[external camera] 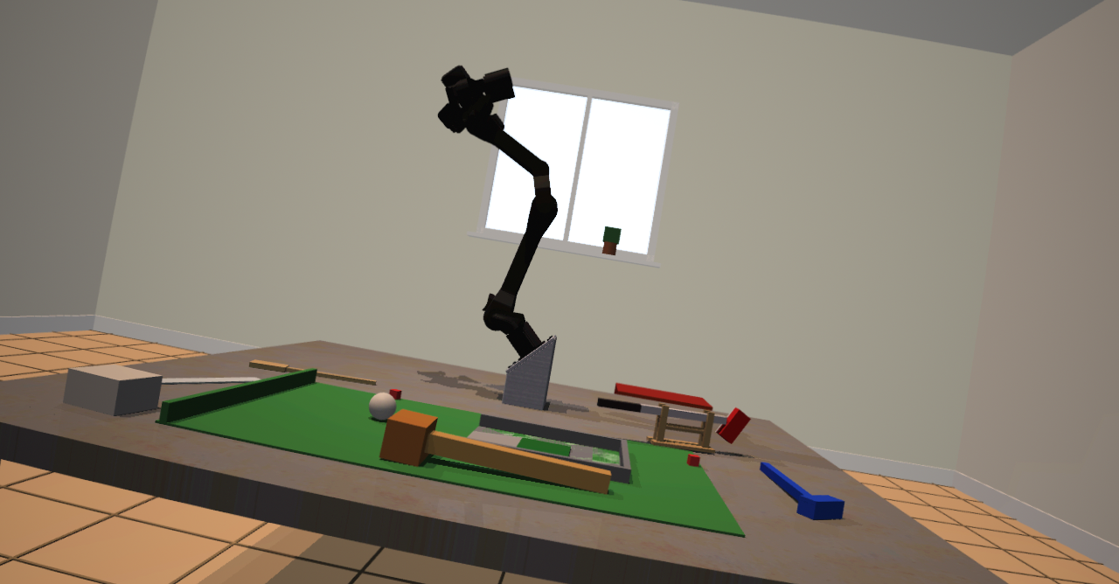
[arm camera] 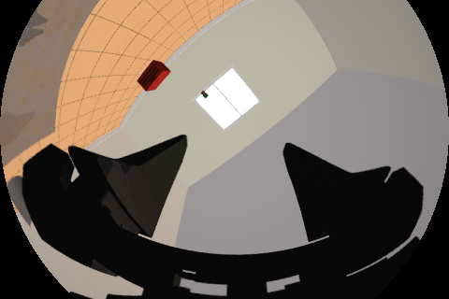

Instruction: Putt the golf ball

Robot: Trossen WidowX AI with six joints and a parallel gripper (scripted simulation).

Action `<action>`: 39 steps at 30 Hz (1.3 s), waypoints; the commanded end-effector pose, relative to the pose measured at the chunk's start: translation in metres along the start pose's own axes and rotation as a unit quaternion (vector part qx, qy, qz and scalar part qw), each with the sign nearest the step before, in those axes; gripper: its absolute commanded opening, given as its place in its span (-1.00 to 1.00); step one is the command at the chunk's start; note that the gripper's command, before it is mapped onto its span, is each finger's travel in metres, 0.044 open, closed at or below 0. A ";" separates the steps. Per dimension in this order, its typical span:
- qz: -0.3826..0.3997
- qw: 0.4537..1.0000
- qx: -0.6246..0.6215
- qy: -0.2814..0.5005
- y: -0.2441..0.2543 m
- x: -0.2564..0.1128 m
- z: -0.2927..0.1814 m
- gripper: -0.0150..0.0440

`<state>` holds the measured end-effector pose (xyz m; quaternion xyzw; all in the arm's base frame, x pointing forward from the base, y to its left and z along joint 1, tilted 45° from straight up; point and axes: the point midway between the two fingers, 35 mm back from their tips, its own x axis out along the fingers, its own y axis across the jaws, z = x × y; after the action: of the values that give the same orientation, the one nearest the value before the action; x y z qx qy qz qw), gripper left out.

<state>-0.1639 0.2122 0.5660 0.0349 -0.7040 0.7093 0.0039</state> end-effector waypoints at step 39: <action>-0.595 0.285 -0.750 -0.049 -0.030 -0.235 0.469 1.00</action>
<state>0.0493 -0.2291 0.6030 0.4494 -0.7744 -0.2689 0.3550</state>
